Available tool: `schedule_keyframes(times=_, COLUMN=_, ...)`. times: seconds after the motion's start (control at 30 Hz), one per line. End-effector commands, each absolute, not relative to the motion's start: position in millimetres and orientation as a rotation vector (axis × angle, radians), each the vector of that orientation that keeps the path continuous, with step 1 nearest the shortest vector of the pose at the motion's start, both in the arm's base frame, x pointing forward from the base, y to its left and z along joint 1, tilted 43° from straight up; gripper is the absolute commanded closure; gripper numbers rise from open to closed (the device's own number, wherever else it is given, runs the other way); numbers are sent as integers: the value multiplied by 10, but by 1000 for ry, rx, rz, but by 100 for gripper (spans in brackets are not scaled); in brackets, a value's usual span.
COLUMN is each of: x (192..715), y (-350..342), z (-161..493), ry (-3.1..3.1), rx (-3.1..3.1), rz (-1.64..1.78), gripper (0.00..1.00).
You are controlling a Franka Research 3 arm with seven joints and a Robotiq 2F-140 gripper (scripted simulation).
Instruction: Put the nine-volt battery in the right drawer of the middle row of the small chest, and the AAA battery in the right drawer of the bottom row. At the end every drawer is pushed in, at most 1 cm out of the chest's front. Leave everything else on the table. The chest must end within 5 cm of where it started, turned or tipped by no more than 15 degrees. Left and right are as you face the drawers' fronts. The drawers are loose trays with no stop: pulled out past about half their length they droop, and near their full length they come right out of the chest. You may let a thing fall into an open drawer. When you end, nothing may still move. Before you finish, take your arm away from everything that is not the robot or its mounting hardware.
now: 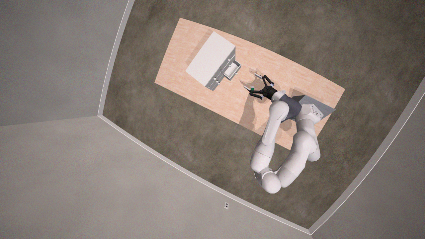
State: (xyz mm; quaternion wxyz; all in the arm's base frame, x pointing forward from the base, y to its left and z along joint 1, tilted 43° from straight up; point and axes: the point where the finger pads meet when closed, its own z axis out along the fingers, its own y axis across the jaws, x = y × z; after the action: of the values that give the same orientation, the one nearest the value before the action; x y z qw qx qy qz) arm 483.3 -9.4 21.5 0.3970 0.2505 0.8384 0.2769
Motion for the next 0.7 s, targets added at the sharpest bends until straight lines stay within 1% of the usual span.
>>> schedule_keyframes(times=0.0, x=4833, y=-86, z=221, ry=2122, rx=617, rz=696, gripper=100)
schedule_keyframes(times=0.67, x=4843, y=-76, z=207, ry=2122, rx=616, rz=695, gripper=100)
